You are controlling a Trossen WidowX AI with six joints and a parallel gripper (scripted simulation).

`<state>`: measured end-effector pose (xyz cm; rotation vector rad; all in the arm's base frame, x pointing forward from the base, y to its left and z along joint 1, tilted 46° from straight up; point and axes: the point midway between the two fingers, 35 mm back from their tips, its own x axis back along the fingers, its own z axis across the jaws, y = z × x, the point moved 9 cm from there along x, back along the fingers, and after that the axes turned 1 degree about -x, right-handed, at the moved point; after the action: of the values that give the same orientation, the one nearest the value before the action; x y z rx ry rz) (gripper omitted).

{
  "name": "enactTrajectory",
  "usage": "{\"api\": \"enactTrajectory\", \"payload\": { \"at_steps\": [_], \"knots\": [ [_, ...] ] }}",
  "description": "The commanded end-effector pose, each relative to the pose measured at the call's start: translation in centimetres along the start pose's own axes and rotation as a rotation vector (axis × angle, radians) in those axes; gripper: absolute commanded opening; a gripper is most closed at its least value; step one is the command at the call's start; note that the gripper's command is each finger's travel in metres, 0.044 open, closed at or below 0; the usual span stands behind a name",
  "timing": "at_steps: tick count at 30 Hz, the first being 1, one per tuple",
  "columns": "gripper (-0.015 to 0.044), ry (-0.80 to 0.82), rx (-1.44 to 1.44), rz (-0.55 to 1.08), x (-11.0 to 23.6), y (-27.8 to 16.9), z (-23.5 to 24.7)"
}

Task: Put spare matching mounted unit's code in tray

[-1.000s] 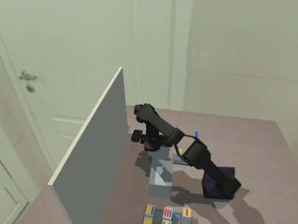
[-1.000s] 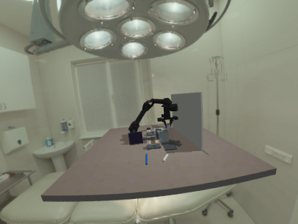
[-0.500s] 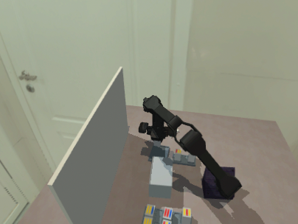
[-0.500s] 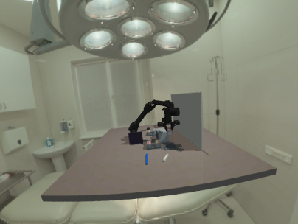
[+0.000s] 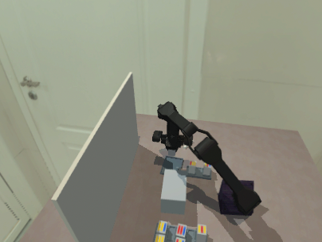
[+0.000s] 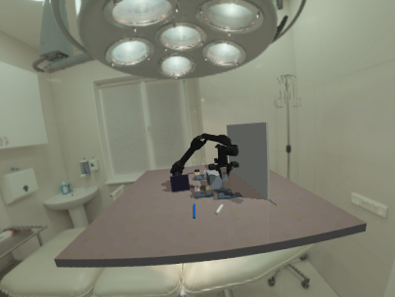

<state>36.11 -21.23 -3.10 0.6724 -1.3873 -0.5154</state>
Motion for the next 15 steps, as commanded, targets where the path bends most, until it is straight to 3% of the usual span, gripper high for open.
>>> {"api": "enactTrajectory", "payload": {
  "at_steps": [1, 15],
  "knots": [
    [0.0000, 0.002, 0.005, 0.004, -0.3, -0.2, 0.0],
    [0.0000, 0.001, 0.006, 0.004, -1.4, -0.2, -0.1]
  ]
}}
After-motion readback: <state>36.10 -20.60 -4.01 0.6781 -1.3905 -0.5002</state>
